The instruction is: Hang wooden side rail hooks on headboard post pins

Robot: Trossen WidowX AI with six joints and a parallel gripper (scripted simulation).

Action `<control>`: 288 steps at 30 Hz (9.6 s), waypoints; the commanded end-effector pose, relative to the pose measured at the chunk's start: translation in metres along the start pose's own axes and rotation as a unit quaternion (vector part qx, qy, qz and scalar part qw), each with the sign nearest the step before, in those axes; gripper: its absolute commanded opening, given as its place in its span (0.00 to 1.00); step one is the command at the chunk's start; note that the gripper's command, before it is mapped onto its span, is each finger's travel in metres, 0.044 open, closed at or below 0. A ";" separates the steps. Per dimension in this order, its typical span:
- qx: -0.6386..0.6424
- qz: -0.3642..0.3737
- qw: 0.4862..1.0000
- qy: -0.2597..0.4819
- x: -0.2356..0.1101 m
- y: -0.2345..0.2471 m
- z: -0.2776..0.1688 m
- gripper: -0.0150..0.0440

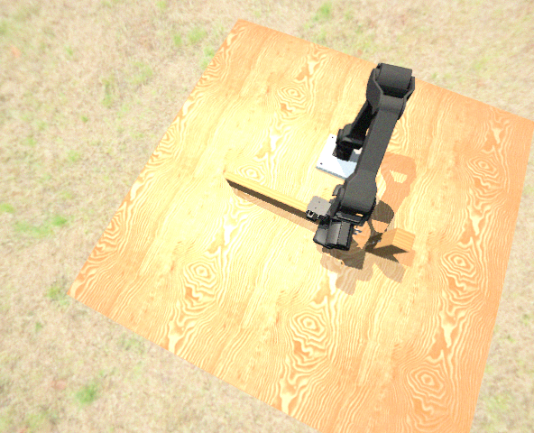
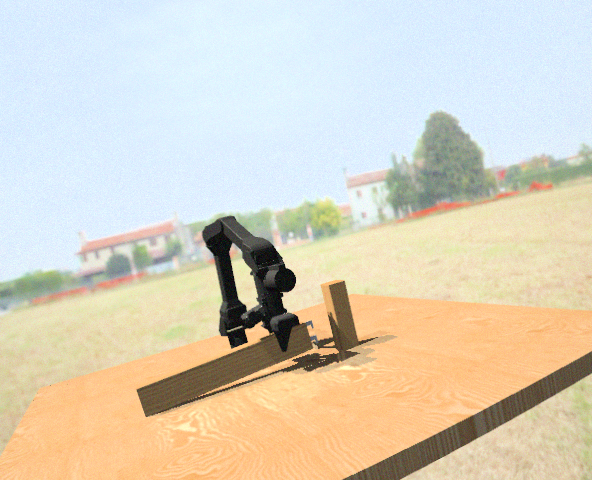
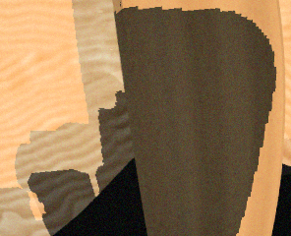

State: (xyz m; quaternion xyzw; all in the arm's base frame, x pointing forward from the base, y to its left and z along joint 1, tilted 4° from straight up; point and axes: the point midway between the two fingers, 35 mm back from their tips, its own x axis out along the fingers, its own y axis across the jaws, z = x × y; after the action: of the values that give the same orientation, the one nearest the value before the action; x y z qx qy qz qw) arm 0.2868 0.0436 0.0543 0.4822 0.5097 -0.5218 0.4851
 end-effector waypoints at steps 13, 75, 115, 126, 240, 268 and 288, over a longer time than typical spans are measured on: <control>0.003 0.009 1.000 -0.001 -0.003 0.005 -0.002 0.25; 0.003 0.009 1.000 0.000 -0.002 0.002 -0.009 0.25; 0.003 0.009 1.000 0.000 0.001 0.003 -0.013 0.25; 0.003 0.009 1.000 0.000 0.001 0.002 -0.015 0.25; 0.003 0.009 1.000 0.000 -0.001 0.004 -0.028 0.25; 0.003 0.009 1.000 0.001 -0.001 0.003 -0.031 0.25; 0.003 0.009 1.000 0.001 -0.001 0.004 -0.033 0.25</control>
State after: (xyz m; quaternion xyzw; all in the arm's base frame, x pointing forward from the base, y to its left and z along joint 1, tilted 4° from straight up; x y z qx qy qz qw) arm 0.2884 0.0744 0.0523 0.4844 0.5059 -0.5208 0.4882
